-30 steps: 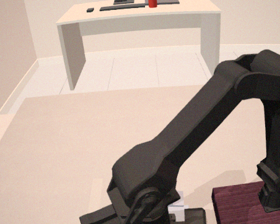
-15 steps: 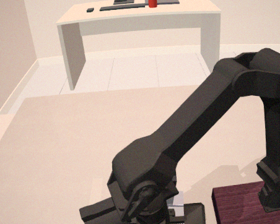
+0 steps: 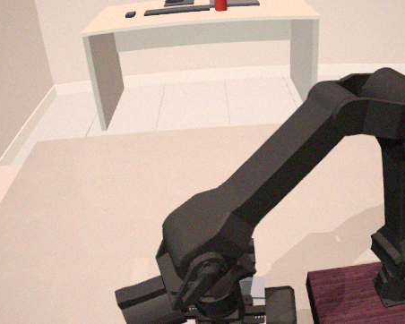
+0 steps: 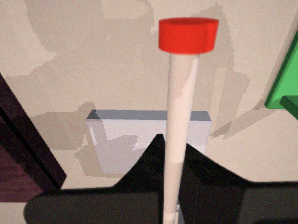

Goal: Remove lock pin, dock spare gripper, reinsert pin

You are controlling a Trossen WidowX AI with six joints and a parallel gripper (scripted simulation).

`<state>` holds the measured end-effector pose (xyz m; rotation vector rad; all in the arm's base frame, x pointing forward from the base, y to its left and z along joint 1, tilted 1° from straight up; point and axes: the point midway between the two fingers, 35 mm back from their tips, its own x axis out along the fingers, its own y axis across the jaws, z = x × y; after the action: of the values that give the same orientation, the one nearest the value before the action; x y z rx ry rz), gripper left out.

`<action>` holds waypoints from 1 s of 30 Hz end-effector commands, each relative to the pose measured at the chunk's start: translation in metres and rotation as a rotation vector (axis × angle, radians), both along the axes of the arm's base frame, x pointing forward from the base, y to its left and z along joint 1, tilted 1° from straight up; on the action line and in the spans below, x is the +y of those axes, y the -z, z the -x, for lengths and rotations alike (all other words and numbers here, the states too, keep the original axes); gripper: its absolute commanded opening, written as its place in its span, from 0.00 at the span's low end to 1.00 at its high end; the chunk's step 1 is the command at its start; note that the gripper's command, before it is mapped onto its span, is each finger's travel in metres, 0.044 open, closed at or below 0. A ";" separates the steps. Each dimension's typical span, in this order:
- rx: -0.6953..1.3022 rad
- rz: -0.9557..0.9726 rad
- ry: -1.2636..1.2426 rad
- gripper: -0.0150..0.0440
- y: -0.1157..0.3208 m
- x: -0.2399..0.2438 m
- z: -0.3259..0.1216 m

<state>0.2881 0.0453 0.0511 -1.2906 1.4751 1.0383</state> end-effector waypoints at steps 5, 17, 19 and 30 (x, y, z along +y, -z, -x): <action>0.002 0.000 0.001 0.30 0.000 -0.002 0.000; 0.002 -0.001 0.001 0.59 -0.001 -0.002 0.000; 0.002 -0.001 0.000 0.59 -0.003 0.000 0.000; 0.021 0.008 -0.006 0.59 -0.023 0.017 0.003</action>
<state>0.2840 0.0567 0.0677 -1.2959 1.4967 1.0551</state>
